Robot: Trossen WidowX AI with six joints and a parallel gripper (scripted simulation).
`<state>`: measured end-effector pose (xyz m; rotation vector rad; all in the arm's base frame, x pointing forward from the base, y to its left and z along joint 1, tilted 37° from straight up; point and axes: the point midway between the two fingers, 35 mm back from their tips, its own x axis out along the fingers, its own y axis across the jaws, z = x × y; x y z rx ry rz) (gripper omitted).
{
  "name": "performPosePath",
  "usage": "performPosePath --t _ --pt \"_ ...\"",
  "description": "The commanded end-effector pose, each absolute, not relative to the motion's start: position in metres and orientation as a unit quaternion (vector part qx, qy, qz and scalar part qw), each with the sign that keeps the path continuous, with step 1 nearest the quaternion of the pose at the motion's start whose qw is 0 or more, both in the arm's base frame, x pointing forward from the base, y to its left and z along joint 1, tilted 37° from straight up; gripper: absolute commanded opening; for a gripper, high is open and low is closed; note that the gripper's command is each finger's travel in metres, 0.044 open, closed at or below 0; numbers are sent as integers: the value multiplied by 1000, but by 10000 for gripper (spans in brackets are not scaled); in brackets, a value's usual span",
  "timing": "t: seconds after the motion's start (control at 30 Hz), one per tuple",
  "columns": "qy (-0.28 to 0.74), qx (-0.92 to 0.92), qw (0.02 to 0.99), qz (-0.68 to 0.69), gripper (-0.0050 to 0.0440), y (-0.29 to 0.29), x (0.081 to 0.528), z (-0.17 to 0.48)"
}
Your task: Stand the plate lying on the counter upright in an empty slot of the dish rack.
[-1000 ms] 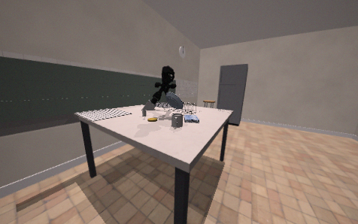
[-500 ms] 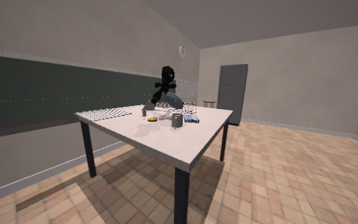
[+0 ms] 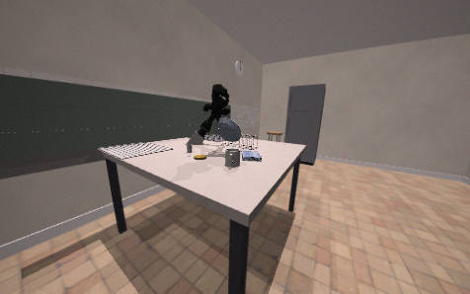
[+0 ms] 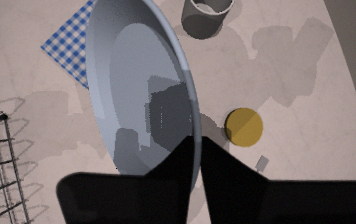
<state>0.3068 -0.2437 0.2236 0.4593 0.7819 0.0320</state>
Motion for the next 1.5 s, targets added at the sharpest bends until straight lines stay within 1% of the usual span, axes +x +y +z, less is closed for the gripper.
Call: performPosePath --t 0.0,0.23,1.17,1.4,1.47 --pt "352 170 920 24 0 -250 299 237" --pt "332 102 937 39 0 -254 293 246" --pt "331 100 937 40 0 -254 293 246" --pt "295 5 953 69 0 -258 289 251" --pt "295 5 953 69 0 -258 289 251"
